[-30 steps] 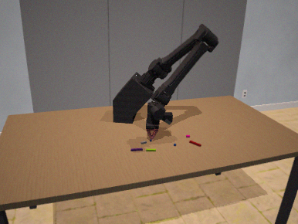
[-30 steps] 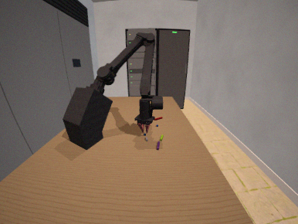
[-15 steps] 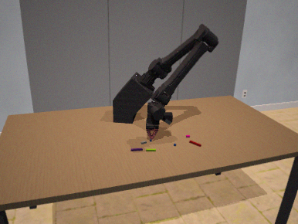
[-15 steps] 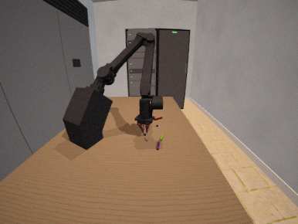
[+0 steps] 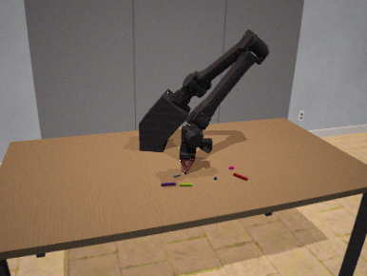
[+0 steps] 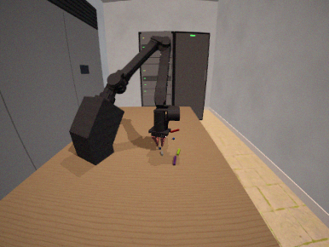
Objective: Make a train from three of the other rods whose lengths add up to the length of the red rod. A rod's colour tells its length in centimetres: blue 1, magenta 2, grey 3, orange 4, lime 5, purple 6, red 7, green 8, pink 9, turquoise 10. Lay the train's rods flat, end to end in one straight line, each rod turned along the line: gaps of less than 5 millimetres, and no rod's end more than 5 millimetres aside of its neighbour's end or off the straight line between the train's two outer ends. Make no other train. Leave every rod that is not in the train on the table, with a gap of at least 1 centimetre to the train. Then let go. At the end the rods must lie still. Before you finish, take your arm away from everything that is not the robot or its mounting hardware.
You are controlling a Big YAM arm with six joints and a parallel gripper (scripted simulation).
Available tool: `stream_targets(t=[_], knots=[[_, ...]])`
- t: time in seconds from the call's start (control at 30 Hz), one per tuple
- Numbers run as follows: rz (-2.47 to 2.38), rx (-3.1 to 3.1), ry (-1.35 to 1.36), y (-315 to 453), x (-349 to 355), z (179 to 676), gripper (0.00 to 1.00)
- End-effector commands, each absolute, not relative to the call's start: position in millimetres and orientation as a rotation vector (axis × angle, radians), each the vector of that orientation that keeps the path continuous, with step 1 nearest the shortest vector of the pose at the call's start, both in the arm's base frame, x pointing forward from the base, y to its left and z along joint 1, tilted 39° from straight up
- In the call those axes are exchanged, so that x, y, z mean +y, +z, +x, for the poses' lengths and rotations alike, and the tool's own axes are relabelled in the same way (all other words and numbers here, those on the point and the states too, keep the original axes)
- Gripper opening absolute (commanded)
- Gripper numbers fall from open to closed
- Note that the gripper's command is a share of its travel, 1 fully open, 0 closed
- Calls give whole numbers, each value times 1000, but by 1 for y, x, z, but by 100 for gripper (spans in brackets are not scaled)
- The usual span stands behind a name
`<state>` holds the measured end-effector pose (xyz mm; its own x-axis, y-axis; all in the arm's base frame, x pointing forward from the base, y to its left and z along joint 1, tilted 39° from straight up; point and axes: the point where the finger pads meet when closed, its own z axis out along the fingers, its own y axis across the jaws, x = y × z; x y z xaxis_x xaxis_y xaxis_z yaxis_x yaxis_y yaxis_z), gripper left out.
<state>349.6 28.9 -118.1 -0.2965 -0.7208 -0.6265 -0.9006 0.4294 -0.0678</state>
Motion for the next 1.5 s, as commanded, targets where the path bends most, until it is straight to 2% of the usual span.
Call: stream_targets(t=[0.0, 1.47], knots=[[-1348, 2101, 388, -120, 20, 353, 24], [-1363, 2095, 397, -129, 36, 357, 24]])
